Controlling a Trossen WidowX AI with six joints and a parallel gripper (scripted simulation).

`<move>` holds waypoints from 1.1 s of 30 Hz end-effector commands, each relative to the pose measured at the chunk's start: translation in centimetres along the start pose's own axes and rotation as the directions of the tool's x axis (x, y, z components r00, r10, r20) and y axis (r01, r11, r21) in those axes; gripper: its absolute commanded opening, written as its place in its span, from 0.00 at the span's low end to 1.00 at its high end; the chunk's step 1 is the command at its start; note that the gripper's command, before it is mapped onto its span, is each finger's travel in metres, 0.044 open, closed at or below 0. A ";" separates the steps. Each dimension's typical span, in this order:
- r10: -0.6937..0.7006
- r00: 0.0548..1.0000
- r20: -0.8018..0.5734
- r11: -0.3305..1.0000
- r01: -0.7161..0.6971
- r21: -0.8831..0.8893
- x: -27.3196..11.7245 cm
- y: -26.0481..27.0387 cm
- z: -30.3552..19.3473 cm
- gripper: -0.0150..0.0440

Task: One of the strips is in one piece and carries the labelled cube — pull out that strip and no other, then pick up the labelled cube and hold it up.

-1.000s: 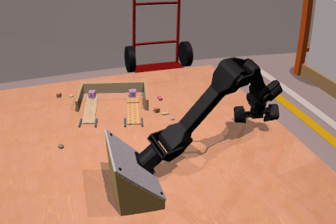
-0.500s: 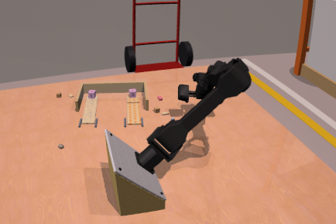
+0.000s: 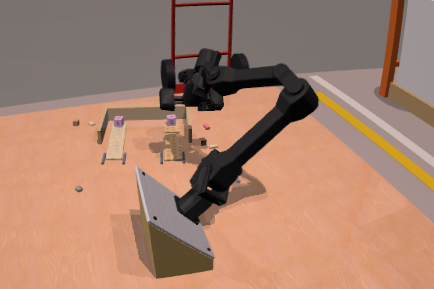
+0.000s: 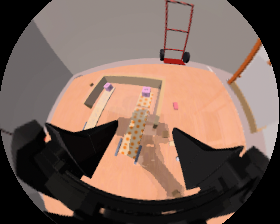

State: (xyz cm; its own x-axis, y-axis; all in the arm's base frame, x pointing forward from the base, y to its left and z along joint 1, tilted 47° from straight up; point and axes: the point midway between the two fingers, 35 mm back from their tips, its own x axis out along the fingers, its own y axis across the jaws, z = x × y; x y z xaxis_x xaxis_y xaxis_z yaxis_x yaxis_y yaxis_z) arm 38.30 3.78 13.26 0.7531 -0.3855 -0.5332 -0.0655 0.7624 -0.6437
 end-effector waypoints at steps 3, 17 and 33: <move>0.009 0.996 0.084 0.996 -0.002 -0.084 -4.3 8.1 -0.6 0.93; 0.019 0.987 0.161 0.990 0.004 -0.139 -7.8 13.1 -1.6 0.84; 0.022 0.961 -0.277 0.999 -0.032 -0.032 0.2 20.3 1.4 0.25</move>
State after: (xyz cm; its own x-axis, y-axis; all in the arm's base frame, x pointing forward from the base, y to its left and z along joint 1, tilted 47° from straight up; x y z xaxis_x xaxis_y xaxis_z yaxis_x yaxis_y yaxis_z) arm 36.88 19.77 2.70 0.6181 -0.4515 -0.6435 -0.1386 0.7432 -0.6546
